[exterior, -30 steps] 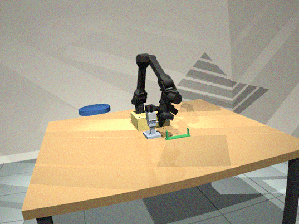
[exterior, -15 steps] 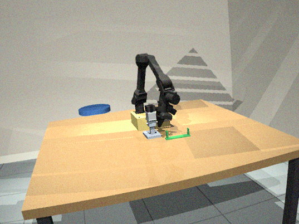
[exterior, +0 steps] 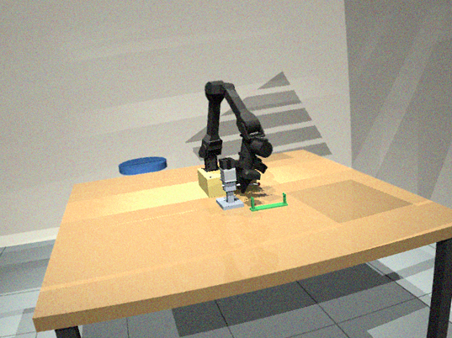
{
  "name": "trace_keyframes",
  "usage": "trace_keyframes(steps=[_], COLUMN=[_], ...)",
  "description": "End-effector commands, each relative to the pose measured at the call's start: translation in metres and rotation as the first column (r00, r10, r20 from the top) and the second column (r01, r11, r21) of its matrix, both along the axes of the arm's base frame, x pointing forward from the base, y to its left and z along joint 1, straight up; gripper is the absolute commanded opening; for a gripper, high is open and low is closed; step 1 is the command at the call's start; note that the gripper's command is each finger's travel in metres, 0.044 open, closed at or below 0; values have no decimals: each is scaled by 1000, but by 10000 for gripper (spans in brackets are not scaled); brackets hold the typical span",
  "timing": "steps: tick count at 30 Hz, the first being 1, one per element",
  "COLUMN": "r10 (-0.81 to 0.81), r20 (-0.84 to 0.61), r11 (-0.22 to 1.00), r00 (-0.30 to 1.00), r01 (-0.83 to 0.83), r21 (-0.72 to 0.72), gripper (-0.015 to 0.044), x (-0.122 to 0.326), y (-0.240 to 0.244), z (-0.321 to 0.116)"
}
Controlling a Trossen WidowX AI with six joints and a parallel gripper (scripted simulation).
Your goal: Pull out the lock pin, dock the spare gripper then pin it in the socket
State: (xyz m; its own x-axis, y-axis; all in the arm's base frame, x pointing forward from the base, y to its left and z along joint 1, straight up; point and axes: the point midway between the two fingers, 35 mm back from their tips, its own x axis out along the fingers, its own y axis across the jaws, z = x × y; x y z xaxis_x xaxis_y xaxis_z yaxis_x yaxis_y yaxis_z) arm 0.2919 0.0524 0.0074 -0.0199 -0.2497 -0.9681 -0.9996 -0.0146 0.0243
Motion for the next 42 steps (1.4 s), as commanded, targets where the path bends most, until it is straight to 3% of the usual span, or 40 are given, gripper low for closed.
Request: trace_keyframes(steps=[1, 39, 42], r10=[0, 15, 16], r20=[3, -38, -38], r11=[1000, 999, 999], r00=[1000, 999, 999], r01=[0, -16, -17], r21=[1, -38, -40], gripper=[200, 200, 279], x=[0, -10, -10], y=[6, 60, 55], z=[8, 78, 73])
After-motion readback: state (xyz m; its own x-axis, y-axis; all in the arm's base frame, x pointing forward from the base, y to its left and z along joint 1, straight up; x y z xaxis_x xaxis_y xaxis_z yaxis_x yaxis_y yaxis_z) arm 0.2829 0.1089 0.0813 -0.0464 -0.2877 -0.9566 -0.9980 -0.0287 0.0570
